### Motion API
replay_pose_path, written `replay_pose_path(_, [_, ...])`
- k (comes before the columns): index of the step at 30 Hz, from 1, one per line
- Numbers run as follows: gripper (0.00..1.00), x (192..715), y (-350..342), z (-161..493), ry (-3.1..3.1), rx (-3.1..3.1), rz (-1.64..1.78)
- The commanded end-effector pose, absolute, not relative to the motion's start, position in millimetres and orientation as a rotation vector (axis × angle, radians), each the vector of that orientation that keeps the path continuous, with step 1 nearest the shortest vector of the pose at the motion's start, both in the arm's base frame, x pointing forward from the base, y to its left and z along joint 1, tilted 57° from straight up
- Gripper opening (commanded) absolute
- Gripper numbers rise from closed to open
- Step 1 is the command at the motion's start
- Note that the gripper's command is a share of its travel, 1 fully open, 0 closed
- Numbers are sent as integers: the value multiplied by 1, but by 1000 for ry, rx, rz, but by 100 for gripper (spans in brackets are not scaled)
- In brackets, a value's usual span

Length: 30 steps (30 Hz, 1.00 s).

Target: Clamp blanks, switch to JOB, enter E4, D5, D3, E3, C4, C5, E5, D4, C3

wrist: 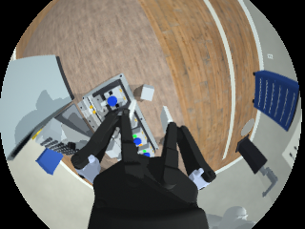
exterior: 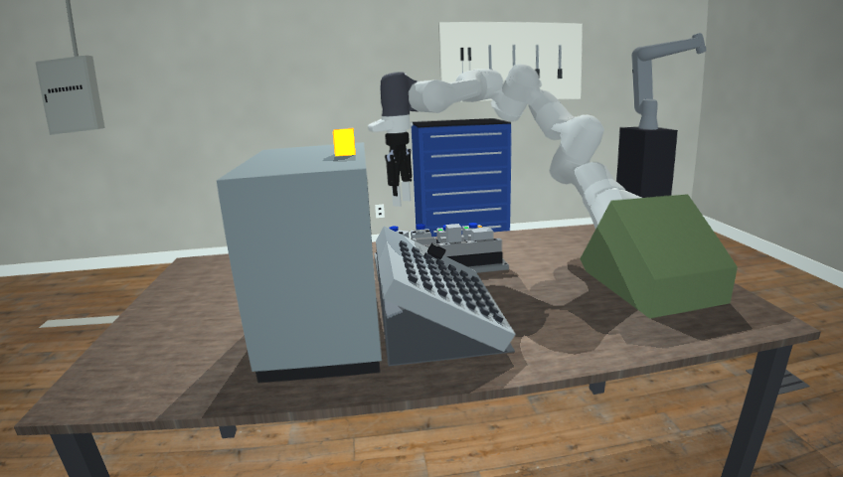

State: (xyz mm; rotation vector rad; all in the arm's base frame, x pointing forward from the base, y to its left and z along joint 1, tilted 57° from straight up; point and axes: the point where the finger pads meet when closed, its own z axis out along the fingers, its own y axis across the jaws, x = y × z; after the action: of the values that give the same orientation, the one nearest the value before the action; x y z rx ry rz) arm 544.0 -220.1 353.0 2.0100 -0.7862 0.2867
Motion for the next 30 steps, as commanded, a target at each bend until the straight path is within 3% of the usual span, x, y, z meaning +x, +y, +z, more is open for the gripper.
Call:
replay_pose_path(1, [40, 550, -235, 344, -790, 2015, 317])
replay_pose_path(30, [40, 544, -298, 303, -790, 2015, 317])
